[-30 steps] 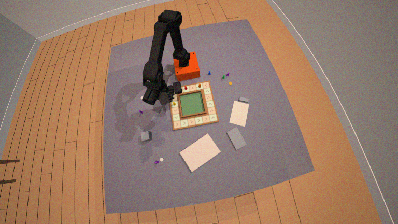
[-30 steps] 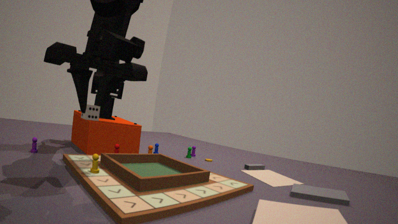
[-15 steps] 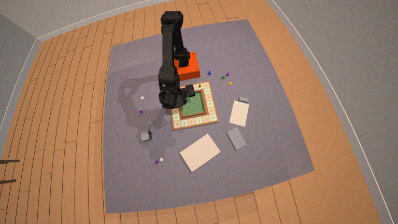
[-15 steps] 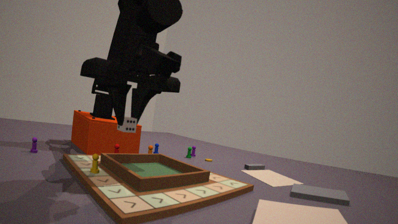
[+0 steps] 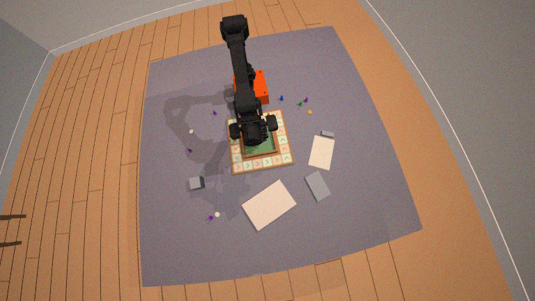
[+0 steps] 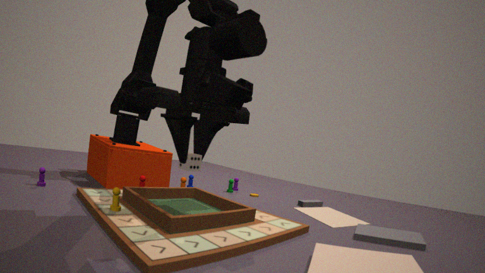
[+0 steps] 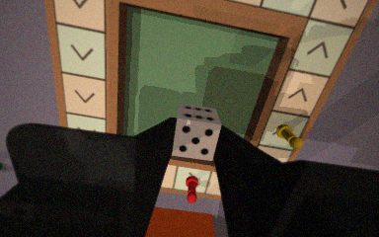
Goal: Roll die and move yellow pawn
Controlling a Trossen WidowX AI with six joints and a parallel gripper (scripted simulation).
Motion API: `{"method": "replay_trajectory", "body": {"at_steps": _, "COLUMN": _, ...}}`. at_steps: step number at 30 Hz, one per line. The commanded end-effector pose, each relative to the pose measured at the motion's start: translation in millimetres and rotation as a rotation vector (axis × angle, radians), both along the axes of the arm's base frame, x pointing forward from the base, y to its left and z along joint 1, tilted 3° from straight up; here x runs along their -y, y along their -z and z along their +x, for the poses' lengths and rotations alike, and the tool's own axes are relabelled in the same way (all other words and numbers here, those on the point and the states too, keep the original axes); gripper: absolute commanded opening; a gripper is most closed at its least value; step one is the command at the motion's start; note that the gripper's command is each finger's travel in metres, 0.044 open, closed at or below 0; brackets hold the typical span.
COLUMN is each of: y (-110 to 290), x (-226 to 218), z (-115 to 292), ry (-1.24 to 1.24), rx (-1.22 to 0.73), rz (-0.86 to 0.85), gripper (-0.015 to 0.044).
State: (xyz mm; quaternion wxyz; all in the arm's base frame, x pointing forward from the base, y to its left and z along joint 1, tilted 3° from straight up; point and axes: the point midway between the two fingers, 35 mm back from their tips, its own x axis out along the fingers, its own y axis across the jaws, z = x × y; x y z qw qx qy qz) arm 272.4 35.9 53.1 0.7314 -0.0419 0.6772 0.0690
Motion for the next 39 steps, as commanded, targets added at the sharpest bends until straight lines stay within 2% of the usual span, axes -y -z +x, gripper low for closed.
{"method": "replay_trajectory", "body": {"at_steps": 1, "y": 4, "x": -2, "z": -1, "ry": 0.013, "rx": 0.04, "rz": 0.004, "gripper": 0.0}}
{"method": "replay_trajectory", "body": {"at_steps": 24, "y": 14, "x": -2, "z": 14, "ry": 0.036, "rx": 0.804, "rz": 0.121, "gripper": 0.0}}
{"method": "replay_trajectory", "body": {"at_steps": 32, "y": 12, "x": -2, "z": 19, "ry": 0.036, "rx": 0.827, "rz": 0.124, "gripper": 0.0}}
{"method": "replay_trajectory", "body": {"at_steps": 39, "y": -8, "x": 0, "z": -9, "ry": 0.036, "rx": 0.825, "rz": 0.124, "gripper": 0.0}}
